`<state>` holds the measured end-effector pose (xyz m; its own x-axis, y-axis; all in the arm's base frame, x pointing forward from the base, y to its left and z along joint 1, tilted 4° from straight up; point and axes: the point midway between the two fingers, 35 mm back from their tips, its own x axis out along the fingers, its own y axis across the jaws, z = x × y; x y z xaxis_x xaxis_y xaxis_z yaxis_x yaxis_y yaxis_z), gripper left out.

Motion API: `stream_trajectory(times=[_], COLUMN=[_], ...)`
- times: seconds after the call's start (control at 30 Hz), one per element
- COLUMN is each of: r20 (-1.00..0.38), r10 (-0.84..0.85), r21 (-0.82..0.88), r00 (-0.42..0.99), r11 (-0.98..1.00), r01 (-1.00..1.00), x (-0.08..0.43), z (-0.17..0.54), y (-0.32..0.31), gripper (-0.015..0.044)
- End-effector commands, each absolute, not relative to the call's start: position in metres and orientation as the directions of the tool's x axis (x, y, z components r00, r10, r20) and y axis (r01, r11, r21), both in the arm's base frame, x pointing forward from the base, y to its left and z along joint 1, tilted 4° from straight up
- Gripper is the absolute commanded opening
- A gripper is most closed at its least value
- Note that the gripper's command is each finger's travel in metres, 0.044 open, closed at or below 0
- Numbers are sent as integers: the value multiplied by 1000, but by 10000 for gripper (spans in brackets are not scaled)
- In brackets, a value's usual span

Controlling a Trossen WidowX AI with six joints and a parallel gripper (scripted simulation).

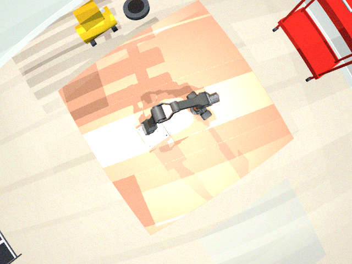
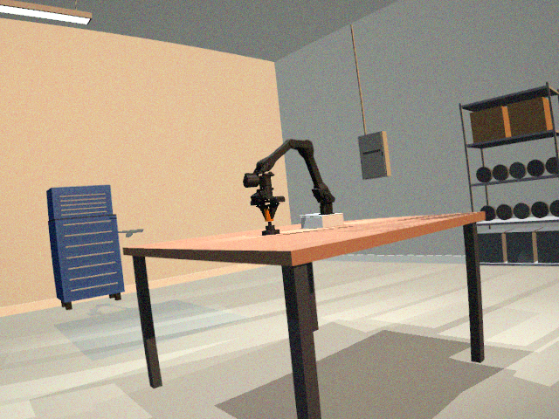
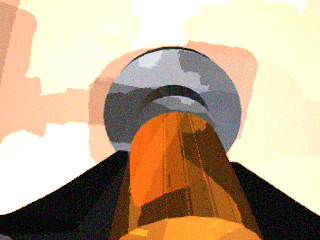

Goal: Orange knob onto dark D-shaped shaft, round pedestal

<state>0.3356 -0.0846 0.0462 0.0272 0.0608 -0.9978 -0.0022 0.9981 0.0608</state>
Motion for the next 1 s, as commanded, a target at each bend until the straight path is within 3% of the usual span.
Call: stream_trajectory(times=[0.0, 0.97], r20=[-998, -998], r10=[59, 59], r21=[57, 58], r00=[30, 30], r11=[997, 997], r01=[-53, -53], x=[336, 335], z=[46, 43], y=[-85, -84], gripper=[0, 0])
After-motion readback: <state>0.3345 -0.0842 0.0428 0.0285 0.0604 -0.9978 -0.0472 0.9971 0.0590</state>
